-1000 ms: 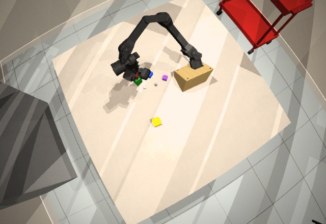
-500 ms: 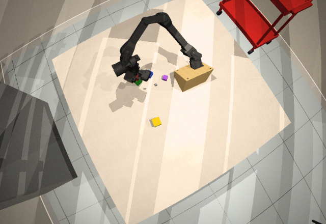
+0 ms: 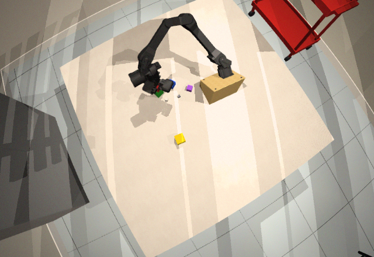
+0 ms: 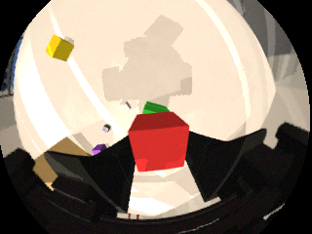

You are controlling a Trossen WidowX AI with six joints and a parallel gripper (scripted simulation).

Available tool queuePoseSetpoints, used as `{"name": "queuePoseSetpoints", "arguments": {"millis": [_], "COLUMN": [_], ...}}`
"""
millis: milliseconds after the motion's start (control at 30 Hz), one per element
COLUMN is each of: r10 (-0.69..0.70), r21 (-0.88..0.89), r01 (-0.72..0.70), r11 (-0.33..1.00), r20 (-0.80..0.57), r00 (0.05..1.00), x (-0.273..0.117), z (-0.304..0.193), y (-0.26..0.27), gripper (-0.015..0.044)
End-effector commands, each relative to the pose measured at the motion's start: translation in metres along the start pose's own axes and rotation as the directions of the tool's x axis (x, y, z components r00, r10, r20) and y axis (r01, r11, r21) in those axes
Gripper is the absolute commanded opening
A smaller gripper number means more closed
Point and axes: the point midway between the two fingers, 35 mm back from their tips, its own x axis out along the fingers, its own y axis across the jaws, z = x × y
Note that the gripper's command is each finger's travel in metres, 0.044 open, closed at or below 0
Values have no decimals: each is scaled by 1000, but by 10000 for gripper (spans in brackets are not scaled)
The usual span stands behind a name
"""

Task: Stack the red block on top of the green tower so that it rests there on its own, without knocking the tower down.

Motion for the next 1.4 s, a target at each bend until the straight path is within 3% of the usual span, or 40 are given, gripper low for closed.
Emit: {"name": "queuePoseSetpoints", "arguments": {"millis": [0,467,1033,1367], "r10": [-3,-2,2,2], "r21": [-6,-6,-5,-5], "r01": [3,2,-2,-2], "r11": [1000,1000,1000,1000], "r20": [-6,-6,-3,-3], "r00": [1000,1000,1000,1000], "x": [2,-3,1,1], "z": [-1,0,-1,-1], "y": [0,0,1,1], "gripper": [0,0,440,440]}}
